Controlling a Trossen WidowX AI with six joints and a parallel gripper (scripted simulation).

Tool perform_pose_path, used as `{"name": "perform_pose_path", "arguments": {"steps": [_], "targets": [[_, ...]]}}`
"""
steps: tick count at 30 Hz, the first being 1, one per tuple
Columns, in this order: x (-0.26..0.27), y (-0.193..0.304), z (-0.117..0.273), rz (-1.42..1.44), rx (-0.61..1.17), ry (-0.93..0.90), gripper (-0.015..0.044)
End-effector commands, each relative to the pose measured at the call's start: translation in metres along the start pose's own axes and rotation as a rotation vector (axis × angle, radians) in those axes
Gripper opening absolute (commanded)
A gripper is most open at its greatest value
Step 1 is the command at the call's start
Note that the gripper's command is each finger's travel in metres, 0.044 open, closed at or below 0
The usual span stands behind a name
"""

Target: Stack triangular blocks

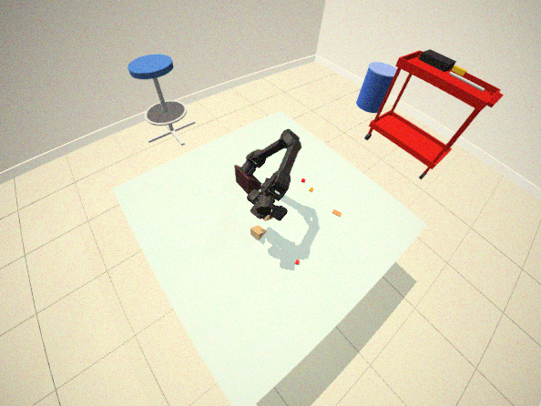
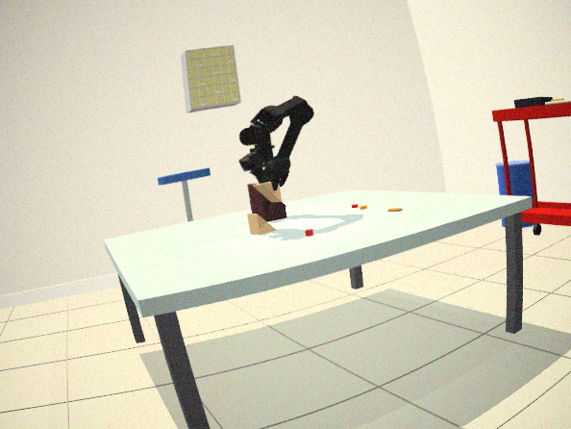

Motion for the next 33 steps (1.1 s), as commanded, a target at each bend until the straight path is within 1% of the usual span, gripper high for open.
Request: {"name": "perform_pose_path", "arguments": {"steps": [1,5,12,18,33], "targets": [[0.000,-0.007,-0.021,-0.004,0.006,-0.002,0.0000],[0.000,-0.012,-0.035,-0.004,0.006,-0.002,0.0000],[-0.002,-0.014,-0.041,-0.004,0.006,-0.002,0.0000],[-0.001,-0.023,-0.063,-0.004,0.007,-0.002,0.0000],[-0.001,-0.024,-0.063,-0.005,0.012,0.003,0.0000]]}}
Point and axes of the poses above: the point midway between the two fingers, 35 mm back from their tips, its own z axis back along the fingers, its own x axis across the jaws, y = z × x, the point moved 10 cm from there along z, back along the fingers, and after that the axes turned 9 degrees about -z, right-handed, at the moved point
